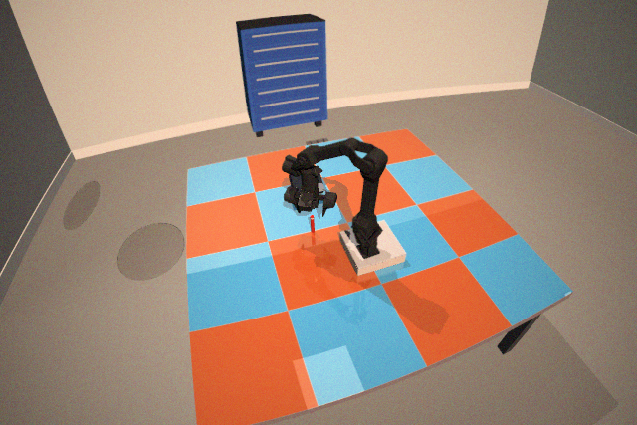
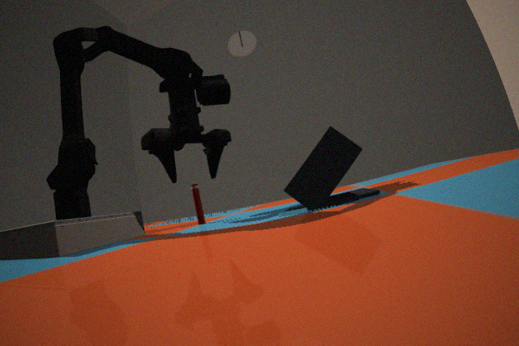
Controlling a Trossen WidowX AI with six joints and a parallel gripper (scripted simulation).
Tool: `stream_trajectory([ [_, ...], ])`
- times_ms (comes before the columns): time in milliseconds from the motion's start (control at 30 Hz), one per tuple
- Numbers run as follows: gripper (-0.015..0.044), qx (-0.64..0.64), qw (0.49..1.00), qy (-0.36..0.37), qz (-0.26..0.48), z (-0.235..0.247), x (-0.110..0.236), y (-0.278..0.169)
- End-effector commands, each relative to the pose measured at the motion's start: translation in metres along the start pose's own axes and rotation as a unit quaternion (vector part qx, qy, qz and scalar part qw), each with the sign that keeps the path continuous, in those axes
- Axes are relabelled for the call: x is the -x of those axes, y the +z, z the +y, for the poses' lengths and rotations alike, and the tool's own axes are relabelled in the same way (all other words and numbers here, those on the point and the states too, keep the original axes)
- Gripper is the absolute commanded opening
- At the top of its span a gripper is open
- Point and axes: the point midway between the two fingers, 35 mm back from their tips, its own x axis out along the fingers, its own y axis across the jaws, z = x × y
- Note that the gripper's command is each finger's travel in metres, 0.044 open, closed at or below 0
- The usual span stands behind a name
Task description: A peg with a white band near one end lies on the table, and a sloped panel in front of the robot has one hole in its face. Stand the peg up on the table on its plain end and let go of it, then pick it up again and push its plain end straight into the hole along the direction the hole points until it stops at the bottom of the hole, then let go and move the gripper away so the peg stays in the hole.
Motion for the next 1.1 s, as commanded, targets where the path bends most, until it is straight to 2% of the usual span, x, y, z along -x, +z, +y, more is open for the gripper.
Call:
stream_trajectory([
  [0, 0.0440, -0.002, 1.000, 0.001, -0.003, 0.000, -0.009, 0.001],
  [933, 0.0440, -0.002, 1.000, 0.002, -0.003, 0.002, -0.050, 0.002],
  [1067, 0.0335, 0.000, 1.000, 0.001, -0.001, 0.002, -0.046, 0.001],
])
